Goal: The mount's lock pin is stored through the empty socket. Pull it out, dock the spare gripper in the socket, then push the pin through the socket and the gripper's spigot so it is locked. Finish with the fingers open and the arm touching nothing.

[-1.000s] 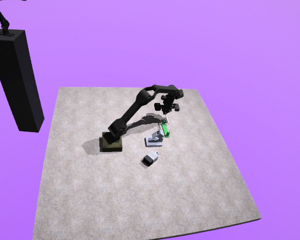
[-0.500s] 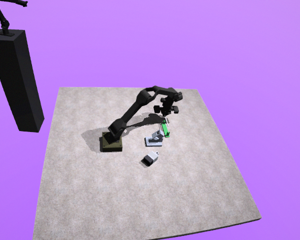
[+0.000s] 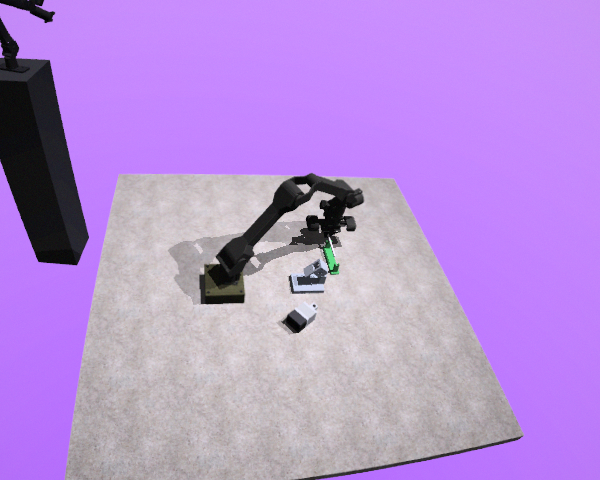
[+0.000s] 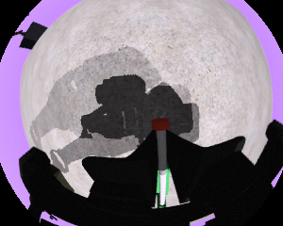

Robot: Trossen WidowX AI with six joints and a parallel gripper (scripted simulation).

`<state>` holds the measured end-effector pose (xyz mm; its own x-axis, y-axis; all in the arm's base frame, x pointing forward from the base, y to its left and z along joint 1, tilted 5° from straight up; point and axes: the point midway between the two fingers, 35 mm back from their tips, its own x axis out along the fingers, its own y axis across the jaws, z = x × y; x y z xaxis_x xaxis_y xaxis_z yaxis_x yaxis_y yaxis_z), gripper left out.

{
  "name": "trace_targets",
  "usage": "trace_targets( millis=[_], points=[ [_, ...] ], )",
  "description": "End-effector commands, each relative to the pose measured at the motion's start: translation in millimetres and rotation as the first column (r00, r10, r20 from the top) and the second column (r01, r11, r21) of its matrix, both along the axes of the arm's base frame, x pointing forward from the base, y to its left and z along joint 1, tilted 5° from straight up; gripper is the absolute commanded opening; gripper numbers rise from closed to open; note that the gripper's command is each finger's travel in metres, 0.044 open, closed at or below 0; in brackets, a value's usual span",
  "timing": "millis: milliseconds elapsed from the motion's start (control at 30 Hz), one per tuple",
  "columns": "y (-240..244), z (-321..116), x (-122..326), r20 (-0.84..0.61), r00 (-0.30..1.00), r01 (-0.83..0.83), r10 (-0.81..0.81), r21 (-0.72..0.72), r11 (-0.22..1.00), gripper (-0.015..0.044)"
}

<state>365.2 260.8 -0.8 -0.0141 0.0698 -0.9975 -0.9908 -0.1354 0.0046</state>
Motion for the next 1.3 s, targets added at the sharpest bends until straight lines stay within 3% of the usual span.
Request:
trace_targets(
  millis=[0,400,667,1267],
  points=[
    [-1,-3,-1,-0.001,1.0,-0.003,0.003,-0.001,1.0,0.0],
    [-1,-3,-1,-0.001,1.0,-0.003,0.003,-0.001,1.0,0.0],
    [-1,-2,-1,-0.002,1.0,0.0,0.0,-0.001,1.0,0.02],
    [-1,38,-5,-0.015,1.0,-0.004,0.004,-0.01,1.0,0.02]
  ],
)
